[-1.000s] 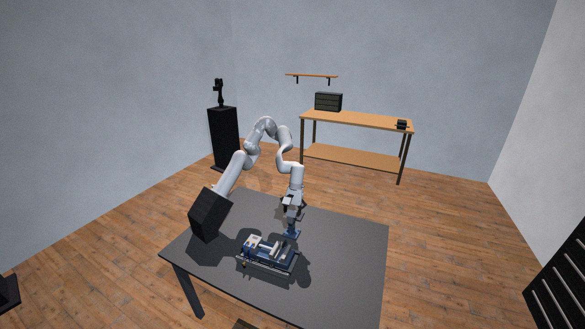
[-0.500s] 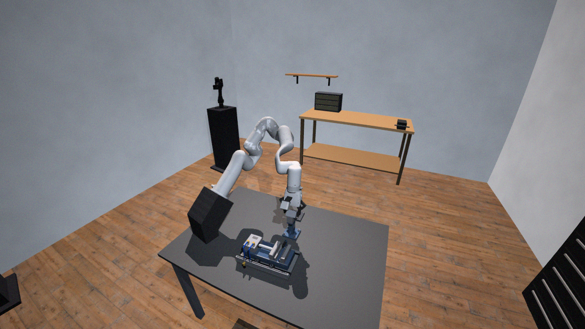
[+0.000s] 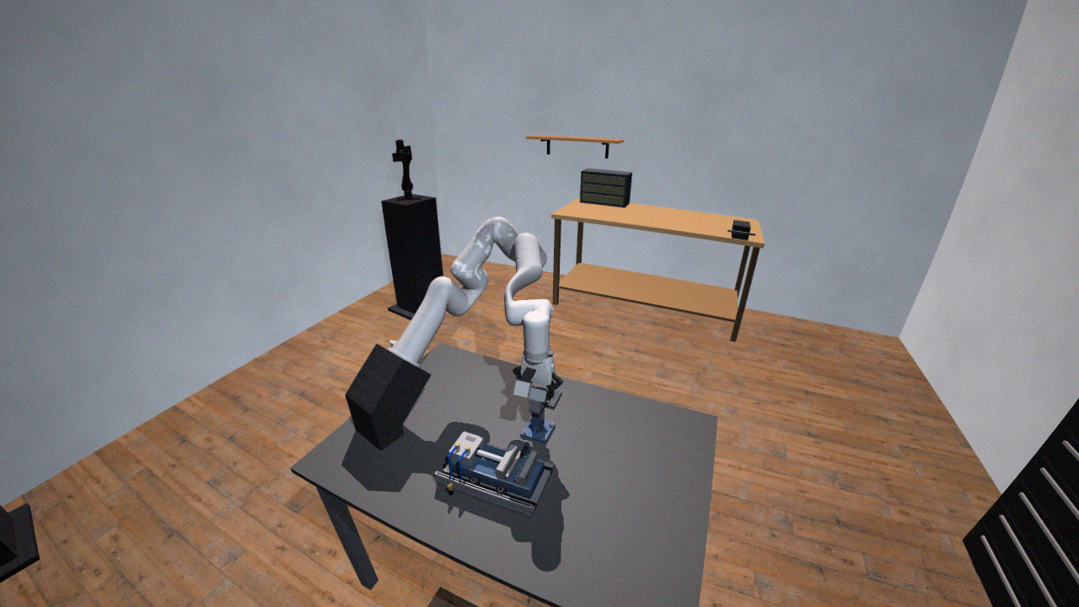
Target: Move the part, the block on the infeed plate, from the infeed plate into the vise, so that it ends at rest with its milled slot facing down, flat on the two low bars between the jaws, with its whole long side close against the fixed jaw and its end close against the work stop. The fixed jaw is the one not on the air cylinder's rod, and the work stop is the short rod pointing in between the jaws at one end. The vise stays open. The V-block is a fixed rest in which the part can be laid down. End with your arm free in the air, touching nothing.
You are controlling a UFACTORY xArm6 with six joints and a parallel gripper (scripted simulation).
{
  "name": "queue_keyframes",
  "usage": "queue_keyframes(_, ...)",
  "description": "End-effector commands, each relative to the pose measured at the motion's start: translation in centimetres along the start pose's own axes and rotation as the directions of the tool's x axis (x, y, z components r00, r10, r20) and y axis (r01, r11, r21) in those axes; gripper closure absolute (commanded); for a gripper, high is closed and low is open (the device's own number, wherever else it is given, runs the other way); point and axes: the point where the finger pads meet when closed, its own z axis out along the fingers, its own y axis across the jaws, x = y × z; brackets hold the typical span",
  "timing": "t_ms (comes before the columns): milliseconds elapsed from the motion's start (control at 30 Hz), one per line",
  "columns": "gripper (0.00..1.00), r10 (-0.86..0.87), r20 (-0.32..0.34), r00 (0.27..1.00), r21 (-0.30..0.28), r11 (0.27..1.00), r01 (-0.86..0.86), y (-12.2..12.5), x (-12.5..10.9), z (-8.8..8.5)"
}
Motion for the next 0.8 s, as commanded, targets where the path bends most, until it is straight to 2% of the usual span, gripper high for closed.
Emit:
queue_keyframes(0, 0.11, -0.002, 0.066, 0.998, -0.002, 1.0, 0.002, -0.04, 0.11, -0.03)
queue_keyframes(467, 0.11, -0.001, 0.252, 0.968, -0.002, 1.0, 0.002, -0.05, 0.32, 0.01)
queue_keyframes(533, 0.11, -0.001, 0.252, 0.968, -0.002, 1.0, 0.002, -0.05, 0.32, 0.01)
queue_keyframes(767, 0.11, -0.001, 0.335, 0.942, -0.002, 1.0, 0.002, -0.05, 0.41, 0.03)
